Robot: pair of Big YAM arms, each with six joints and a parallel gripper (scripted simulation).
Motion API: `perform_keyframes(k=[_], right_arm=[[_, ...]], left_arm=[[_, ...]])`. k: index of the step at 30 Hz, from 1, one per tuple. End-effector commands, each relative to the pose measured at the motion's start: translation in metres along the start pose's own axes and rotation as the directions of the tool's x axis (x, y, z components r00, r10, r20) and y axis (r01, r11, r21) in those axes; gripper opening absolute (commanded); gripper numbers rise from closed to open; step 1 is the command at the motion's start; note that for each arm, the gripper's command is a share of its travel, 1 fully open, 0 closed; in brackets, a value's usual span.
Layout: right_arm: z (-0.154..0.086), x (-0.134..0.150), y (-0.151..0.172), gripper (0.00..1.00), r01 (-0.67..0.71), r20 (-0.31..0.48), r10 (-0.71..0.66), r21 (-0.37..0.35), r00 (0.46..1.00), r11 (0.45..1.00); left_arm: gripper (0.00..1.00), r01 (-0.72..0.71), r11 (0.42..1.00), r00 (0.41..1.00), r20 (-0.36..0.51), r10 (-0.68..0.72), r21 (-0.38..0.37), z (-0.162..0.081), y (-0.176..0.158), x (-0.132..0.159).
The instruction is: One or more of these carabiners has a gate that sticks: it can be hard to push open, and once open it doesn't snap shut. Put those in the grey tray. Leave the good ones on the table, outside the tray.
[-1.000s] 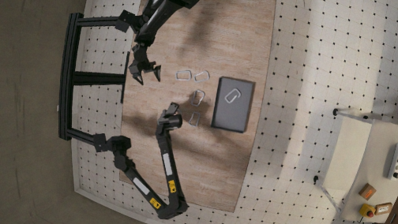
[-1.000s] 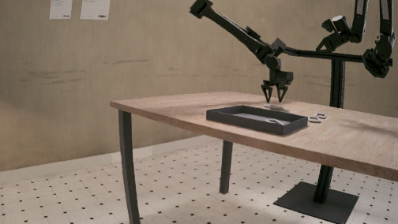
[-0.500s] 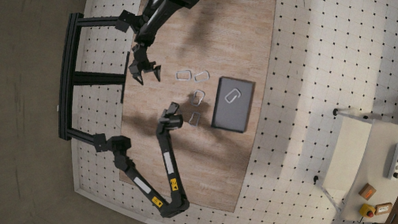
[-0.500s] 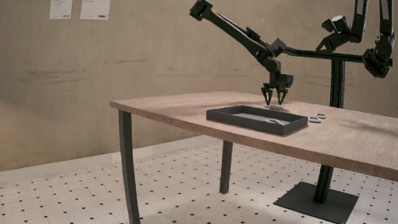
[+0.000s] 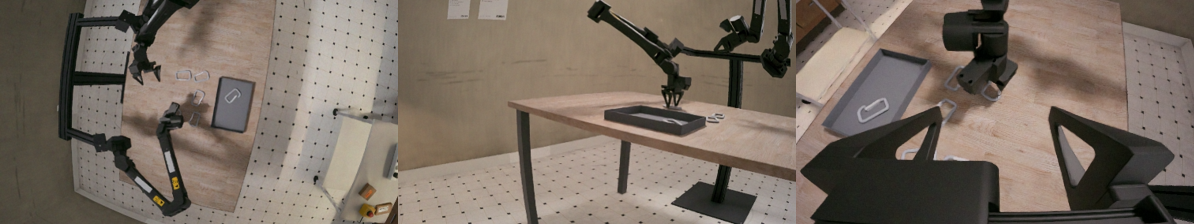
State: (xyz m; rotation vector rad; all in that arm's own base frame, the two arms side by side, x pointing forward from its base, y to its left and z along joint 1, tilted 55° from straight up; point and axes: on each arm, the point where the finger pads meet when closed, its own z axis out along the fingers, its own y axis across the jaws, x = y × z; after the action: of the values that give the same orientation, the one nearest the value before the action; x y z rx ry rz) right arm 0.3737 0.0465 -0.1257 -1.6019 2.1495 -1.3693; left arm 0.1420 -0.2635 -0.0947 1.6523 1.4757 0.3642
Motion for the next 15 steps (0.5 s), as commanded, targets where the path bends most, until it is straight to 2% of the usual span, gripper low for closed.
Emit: perform_keyframes(k=[1,4,12,15], right_arm=[[0.0032,-0.0024,0.0028,0.52,0.006,0.003,-0.006,-0.001,1.0,1.0],[-0.0003,-0.002,0.0003,0.48,0.001,0.005,-0.001,0.002,1.0,1.0],[-0.0003,-0.002,0.0003,0.48,0.001,0.005,-0.001,0.002,1.0,1.0],[-0.0003,-0.002,0.0003,0.82,0.001,0.005,-0.001,0.002,1.0,1.0]], left_arm=[[1.0,0.016,1.0,1.0,0.0,-0.016,-0.005,0.002,0.0012,-0.0021],[1.0,0.016,1.0,1.0,0.0,-0.016,-0.005,0.002,0.0012,-0.0021],[1.0,0.016,1.0,1.0,0.0,-0.016,-0.005,0.002,0.0012,-0.0021],[1.0,0.016,1.0,1.0,0.0,-0.016,-0.005,0.002,0.0012,-0.0021]])
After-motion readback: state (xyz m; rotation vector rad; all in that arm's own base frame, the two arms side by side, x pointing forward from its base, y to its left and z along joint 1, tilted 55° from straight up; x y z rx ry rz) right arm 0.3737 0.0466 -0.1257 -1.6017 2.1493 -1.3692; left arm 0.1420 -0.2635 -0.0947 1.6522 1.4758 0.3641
